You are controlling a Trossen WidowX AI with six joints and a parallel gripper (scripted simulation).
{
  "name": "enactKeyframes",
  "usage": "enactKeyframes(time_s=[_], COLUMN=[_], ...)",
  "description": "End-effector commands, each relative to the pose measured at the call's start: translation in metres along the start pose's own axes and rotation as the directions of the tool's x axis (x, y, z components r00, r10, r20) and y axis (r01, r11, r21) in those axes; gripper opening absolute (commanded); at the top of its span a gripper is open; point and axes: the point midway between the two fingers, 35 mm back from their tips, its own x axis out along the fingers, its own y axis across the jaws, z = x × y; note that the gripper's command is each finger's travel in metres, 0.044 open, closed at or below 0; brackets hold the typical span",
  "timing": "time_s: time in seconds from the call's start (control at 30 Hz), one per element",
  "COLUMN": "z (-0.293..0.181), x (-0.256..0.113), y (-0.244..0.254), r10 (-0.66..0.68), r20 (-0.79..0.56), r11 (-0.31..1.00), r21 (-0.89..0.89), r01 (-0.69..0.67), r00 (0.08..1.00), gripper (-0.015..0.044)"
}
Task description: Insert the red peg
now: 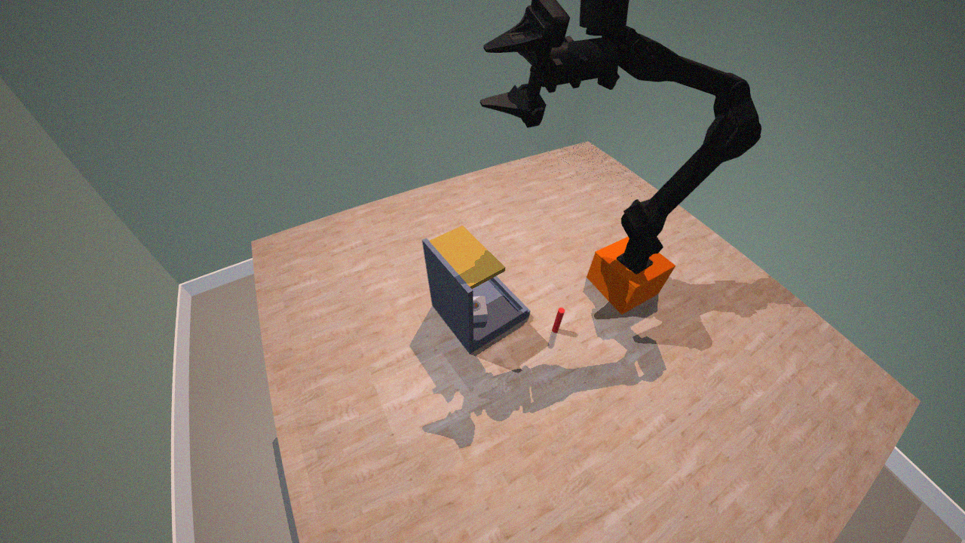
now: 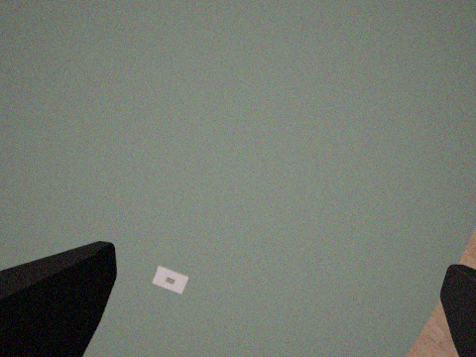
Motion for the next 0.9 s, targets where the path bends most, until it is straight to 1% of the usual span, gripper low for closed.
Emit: enactKeyframes(time_s=[0.0,0.2,0.4,0.63,0.87], z=[-0.017,-0.04,-0.064,-0.091,-0.116], x=[-0.001,-0.003,-0.007,-0.015,-0.025], y=[-0.01,-0.025,-0.039,-0.057,-0.073], r10=[-0.038,-0.092,-0.146,-0.207,-0.266], r20=[-0.049,-0.125,-0.201,-0.287,-0.368], r11=[0.988,0.934,0.842,0.694,0.511], r21=[0.148,0.332,0.489,0.631,0.73], r01=[0.045,0.129,0.228,0.347,0.454], r00=[0.998,0.988,0.969,0.935,0.891], gripper=[0.044,0.044,0.044,0.044,0.044])
